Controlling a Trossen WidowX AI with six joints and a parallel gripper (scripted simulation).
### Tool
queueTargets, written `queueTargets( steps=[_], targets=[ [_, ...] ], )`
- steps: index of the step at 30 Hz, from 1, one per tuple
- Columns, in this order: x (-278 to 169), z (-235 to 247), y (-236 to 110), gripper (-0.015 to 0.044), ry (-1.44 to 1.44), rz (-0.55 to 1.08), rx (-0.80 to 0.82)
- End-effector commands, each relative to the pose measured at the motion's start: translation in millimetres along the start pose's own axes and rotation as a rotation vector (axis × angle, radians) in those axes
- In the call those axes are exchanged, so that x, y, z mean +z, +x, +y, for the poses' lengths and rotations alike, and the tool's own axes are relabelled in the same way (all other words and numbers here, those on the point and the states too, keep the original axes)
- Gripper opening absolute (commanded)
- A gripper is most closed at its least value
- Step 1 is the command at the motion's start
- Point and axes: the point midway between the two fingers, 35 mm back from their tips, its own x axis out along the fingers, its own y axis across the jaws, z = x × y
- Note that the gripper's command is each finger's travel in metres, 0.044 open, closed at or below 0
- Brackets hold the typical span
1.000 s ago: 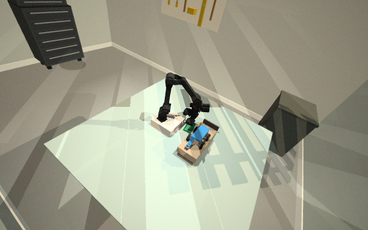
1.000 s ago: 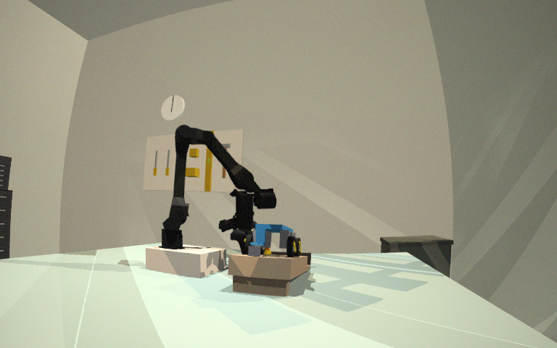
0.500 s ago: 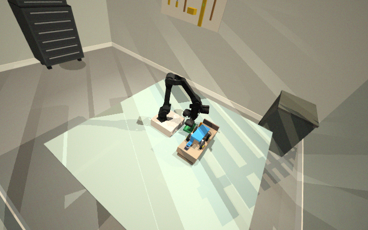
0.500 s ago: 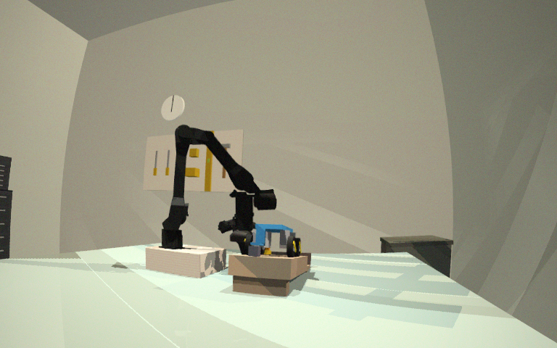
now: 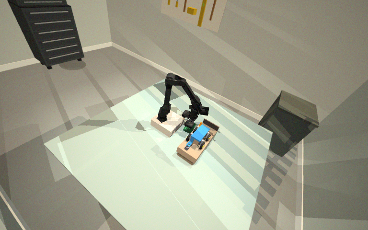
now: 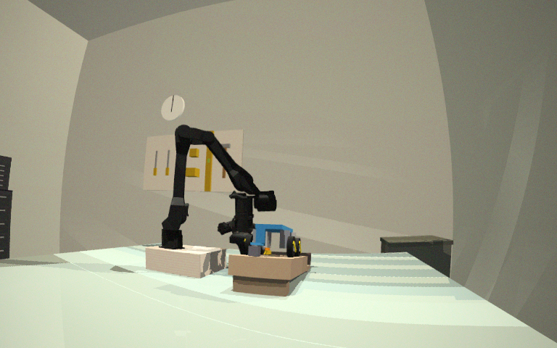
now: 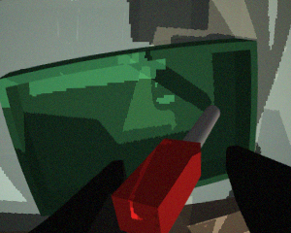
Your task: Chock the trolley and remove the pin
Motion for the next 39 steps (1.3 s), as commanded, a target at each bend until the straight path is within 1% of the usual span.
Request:
queueTargets(
  steps=[1,39],
  targets=[
    [1,2,2,0.0190,-0.003,-0.003,-0.004],
    [3,22,14,0.0190,-0.003,-0.004,-0.002]
  ],
)
